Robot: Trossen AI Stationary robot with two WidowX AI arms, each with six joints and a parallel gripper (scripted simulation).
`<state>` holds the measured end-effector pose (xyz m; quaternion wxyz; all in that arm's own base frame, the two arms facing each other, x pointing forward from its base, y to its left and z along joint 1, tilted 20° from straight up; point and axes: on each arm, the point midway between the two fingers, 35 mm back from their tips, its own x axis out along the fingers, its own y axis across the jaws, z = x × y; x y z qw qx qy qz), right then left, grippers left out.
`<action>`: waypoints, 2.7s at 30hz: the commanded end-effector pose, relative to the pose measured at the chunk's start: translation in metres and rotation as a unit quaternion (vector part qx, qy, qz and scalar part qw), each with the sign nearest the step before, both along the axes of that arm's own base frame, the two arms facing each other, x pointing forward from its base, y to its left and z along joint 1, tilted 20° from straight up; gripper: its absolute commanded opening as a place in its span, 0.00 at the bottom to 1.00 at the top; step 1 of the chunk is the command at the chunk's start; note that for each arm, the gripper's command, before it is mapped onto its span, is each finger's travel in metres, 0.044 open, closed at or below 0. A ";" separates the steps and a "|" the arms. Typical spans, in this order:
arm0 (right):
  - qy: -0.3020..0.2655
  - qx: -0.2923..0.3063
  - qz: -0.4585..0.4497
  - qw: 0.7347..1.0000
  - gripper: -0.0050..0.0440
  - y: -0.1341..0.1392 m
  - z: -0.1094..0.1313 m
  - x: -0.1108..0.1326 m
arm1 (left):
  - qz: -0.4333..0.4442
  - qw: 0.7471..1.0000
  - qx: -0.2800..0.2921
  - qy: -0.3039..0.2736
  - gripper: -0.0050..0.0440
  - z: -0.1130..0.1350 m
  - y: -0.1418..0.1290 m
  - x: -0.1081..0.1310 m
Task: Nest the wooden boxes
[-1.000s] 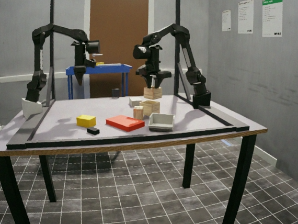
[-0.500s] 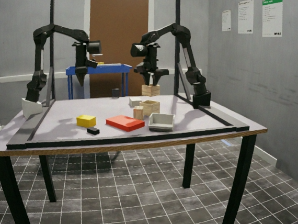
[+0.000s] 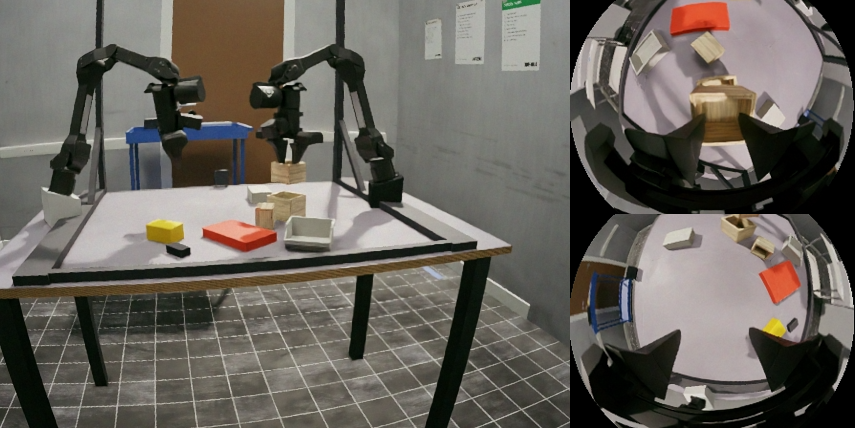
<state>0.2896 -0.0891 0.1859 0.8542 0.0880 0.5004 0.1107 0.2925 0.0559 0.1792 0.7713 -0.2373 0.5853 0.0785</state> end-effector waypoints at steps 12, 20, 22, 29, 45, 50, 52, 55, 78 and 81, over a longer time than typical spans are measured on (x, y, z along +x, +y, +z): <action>-0.214 0.055 0.066 0.973 0.92 -0.082 0.024 0.066 | 0.001 1.000 0.006 -0.016 0.65 0.011 0.000 0.001; -0.313 0.056 0.088 0.944 0.92 -0.127 0.029 0.076 | 0.001 1.000 0.006 -0.016 0.65 0.011 0.000 0.001; -0.346 0.053 0.094 0.932 0.92 -0.143 0.030 0.077 | 0.001 1.000 0.006 -0.016 0.65 0.011 0.000 0.001; -0.456 0.031 0.112 0.882 0.92 -0.198 0.031 0.068 | 0.001 1.000 0.006 -0.016 0.65 0.011 0.000 0.001; -0.518 0.008 0.122 0.846 0.92 -0.225 0.032 0.054 | 0.001 1.000 0.006 -0.016 0.65 0.011 0.000 0.001; -0.515 0.011 0.120 0.848 0.92 -0.224 0.033 0.054 | 0.001 1.000 0.006 -0.016 0.65 0.011 0.000 0.001; -0.519 0.003 0.128 0.845 0.92 -0.222 0.045 0.056 | 0.001 1.000 0.006 -0.016 0.65 0.011 0.000 0.001; -0.520 0.006 0.133 0.844 0.92 -0.218 0.060 0.060 | 0.001 1.000 0.006 -0.016 0.65 0.011 0.000 0.001; -0.516 0.023 0.136 0.845 0.92 -0.212 0.084 0.067 | -0.127 0.990 0.052 -0.042 0.65 0.014 0.000 0.000; -0.516 0.023 0.136 0.845 0.92 -0.212 0.084 0.067 | -0.175 0.981 0.068 -0.049 0.65 0.013 0.000 0.000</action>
